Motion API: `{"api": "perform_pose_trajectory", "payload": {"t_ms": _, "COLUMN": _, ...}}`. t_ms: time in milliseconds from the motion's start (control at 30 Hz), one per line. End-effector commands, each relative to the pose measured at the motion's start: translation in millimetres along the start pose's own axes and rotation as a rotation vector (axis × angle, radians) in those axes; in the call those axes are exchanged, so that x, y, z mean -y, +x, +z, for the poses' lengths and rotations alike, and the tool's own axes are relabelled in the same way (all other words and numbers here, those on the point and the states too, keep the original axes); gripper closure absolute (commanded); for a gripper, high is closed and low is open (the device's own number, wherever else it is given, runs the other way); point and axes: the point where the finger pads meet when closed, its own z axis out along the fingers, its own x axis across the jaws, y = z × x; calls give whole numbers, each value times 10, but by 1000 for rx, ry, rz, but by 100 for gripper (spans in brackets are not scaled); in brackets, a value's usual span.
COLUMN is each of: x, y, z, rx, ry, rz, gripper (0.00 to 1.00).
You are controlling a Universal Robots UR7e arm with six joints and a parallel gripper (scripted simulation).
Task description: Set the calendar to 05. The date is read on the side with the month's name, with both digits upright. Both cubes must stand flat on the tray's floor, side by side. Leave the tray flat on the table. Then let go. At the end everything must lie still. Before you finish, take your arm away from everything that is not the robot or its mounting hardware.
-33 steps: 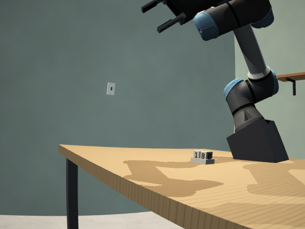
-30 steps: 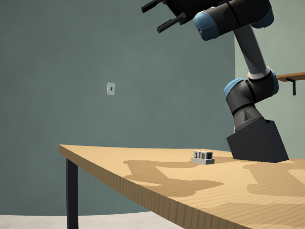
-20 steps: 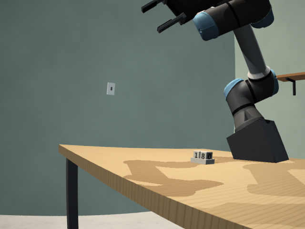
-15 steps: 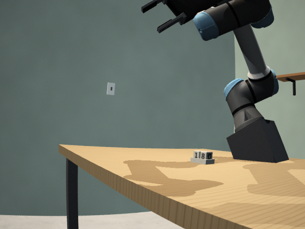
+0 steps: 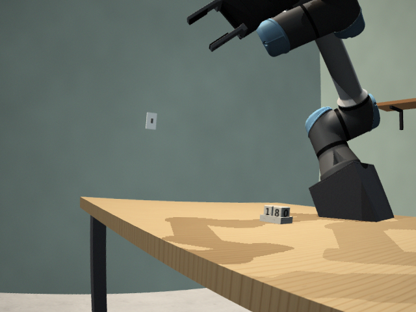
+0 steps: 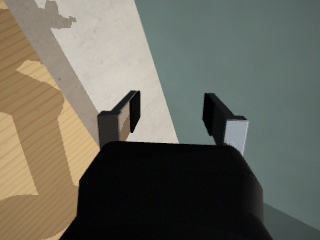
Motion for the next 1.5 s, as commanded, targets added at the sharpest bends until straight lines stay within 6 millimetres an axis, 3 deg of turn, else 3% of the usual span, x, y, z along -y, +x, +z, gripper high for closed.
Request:
{"api": "perform_pose_trajectory", "payload": {"t_ms": 0, "x": -155, "y": 13, "z": 81, "rx": 26, "ry": 0, "rz": -26, "gripper": 0}}
{"api": "perform_pose_trajectory", "payload": {"t_ms": 233, "x": -702, "y": -70, "z": 325, "rx": 125, "ry": 6, "rz": -121, "gripper": 0}}
{"api": "perform_pose_trajectory", "payload": {"t_ms": 467, "x": -1504, "y": -356, "z": 522, "rx": 269, "ry": 29, "rz": -239, "gripper": 0}}
{"api": "perform_pose_trajectory", "payload": {"t_ms": 567, "x": -1504, "y": -356, "z": 522, "rx": 269, "ry": 29, "rz": -239, "gripper": 0}}
{"api": "perform_pose_trajectory", "payload": {"t_ms": 733, "x": -2144, "y": -716, "z": 548, "rx": 390, "ry": 61, "rz": -320, "gripper": 0}}
{"api": "perform_pose_trajectory", "payload": {"t_ms": 767, "x": -2144, "y": -716, "z": 548, "rx": 390, "ry": 61, "rz": -320, "gripper": 0}}
{"api": "perform_pose_trajectory", "payload": {"t_ms": 867, "x": -2514, "y": -984, "z": 505, "rx": 464, "ry": 86, "rz": -363, "gripper": 0}}
{"api": "perform_pose_trajectory", "payload": {"t_ms": 900, "x": -2514, "y": -984, "z": 505, "rx": 464, "ry": 86, "rz": -363, "gripper": 0}}
{"api": "perform_pose_trajectory", "payload": {"t_ms": 1000, "x": -2852, "y": -1275, "z": 422, "rx": 535, "ry": 115, "rz": -399, "gripper": 0}}
{"api": "perform_pose_trajectory", "payload": {"t_ms": 1133, "x": -2955, "y": -1374, "z": 387, "rx": 558, "ry": 125, "rz": -409, "gripper": 0}}
{"api": "perform_pose_trajectory", "payload": {"t_ms": 1300, "x": -3386, "y": -1857, "z": 179, "rx": 661, "ry": 177, "rz": -449, "gripper": 0}}
{"api": "perform_pose_trajectory", "payload": {"t_ms": 1467, "x": -3673, "y": -2266, "z": -35, "rx": 741, "ry": 225, "rz": -473, "gripper": 0}}
